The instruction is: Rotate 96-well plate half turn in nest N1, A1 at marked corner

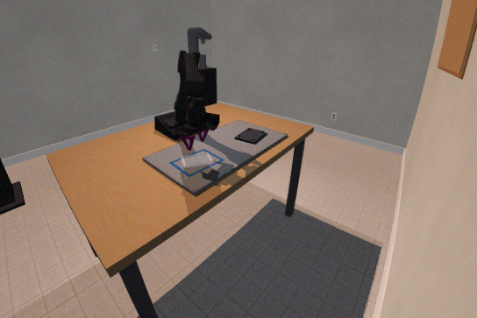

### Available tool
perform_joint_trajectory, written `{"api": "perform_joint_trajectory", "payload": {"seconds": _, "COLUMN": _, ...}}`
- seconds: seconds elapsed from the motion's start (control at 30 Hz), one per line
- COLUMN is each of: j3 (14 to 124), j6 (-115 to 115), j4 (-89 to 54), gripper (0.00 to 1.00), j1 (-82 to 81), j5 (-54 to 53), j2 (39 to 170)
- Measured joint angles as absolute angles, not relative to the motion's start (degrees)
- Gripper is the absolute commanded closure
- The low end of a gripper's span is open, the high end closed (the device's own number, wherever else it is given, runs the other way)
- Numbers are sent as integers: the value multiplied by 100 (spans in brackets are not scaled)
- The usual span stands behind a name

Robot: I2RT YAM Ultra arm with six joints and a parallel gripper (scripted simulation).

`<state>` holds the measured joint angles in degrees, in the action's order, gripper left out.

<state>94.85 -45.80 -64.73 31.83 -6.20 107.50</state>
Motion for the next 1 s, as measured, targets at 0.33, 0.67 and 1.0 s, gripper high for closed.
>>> {"api": "perform_joint_trajectory", "payload": {"seconds": 0.33, "j3": 9485, "j6": -2862, "j4": -6482, "gripper": 0, "j1": 3183, "j5": -624, "j2": 10750}}
{"api": "perform_joint_trajectory", "payload": {"seconds": 0.67, "j3": 9485, "j6": -1168, "j4": -6488, "gripper": 0, "j1": 3183, "j5": -633, "j2": 10750}}
{"api": "perform_joint_trajectory", "payload": {"seconds": 1.0, "j3": 9485, "j6": -438, "j4": -6490, "gripper": 0, "j1": 3183, "j5": -639, "j2": 10750}}
